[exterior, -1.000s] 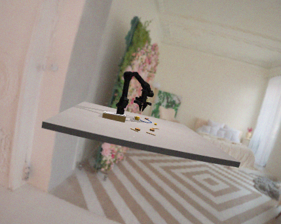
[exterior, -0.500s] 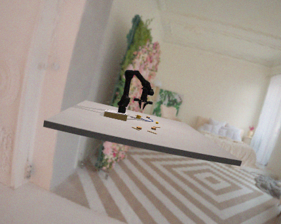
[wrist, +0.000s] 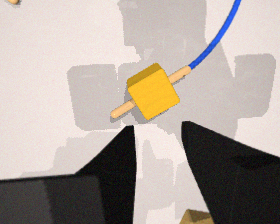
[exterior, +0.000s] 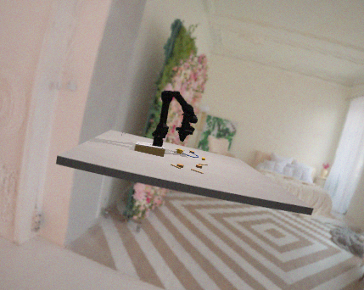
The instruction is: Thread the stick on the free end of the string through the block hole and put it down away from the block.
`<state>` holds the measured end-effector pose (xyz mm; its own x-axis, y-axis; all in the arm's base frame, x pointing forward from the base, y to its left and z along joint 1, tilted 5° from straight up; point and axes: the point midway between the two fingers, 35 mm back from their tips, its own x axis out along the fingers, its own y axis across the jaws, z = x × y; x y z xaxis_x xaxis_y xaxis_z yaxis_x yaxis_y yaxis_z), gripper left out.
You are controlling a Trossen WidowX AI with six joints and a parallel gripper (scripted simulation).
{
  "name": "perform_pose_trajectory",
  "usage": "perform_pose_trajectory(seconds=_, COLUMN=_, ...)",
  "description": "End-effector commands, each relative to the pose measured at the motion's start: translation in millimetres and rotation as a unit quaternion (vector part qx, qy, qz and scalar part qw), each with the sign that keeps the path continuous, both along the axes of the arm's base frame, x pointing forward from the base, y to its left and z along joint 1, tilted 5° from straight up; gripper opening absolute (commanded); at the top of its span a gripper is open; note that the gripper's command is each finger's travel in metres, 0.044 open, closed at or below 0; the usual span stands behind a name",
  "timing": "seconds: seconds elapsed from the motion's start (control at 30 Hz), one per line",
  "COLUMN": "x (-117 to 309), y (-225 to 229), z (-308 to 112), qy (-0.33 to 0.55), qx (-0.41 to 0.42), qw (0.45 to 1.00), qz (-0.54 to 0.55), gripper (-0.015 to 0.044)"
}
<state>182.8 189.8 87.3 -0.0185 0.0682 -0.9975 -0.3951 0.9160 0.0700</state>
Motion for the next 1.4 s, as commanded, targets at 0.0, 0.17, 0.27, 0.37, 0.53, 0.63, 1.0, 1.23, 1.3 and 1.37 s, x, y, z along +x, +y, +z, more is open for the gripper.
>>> perform_pose_trajectory(seconds=0.0, x=-15, y=9, z=0, qy=0.038, qx=-0.008, qw=0.923, qz=-0.383, gripper=0.0121)
perform_pose_trajectory(seconds=0.17, x=-19, y=11, z=0, qy=0.048, qx=-0.013, qw=0.858, qz=-0.512, gripper=0.0121)
perform_pose_trajectory(seconds=0.27, x=-20, y=12, z=0, qy=0.049, qx=-0.014, qw=0.846, qz=-0.531, gripper=0.0121)
perform_pose_trajectory(seconds=0.37, x=-20, y=12, z=0, qy=0.049, qx=-0.014, qw=0.846, qz=-0.531, gripper=0.0121)
perform_pose_trajectory(seconds=0.53, x=-20, y=12, z=0, qy=0.049, qx=-0.014, qw=0.846, qz=-0.531, gripper=0.0121)
perform_pose_trajectory(seconds=0.63, x=-20, y=12, z=0, qy=0.049, qx=-0.014, qw=0.846, qz=-0.531, gripper=0.0121)
perform_pose_trajectory(seconds=1.0, x=-19, y=14, z=-11, qy=0.049, qx=-0.014, qw=0.846, qz=-0.531, gripper=0.0121)
perform_pose_trajectory(seconds=1.23, x=-19, y=15, z=-23, qy=0.049, qx=-0.014, qw=0.846, qz=-0.531, gripper=0.0121)
perform_pose_trajectory(seconds=1.3, x=-19, y=16, z=-26, qy=0.049, qx=-0.014, qw=0.846, qz=-0.531, gripper=0.0121)
perform_pose_trajectory(seconds=1.37, x=-19, y=16, z=-29, qy=0.049, qx=-0.014, qw=0.846, qz=-0.531, gripper=0.0121)
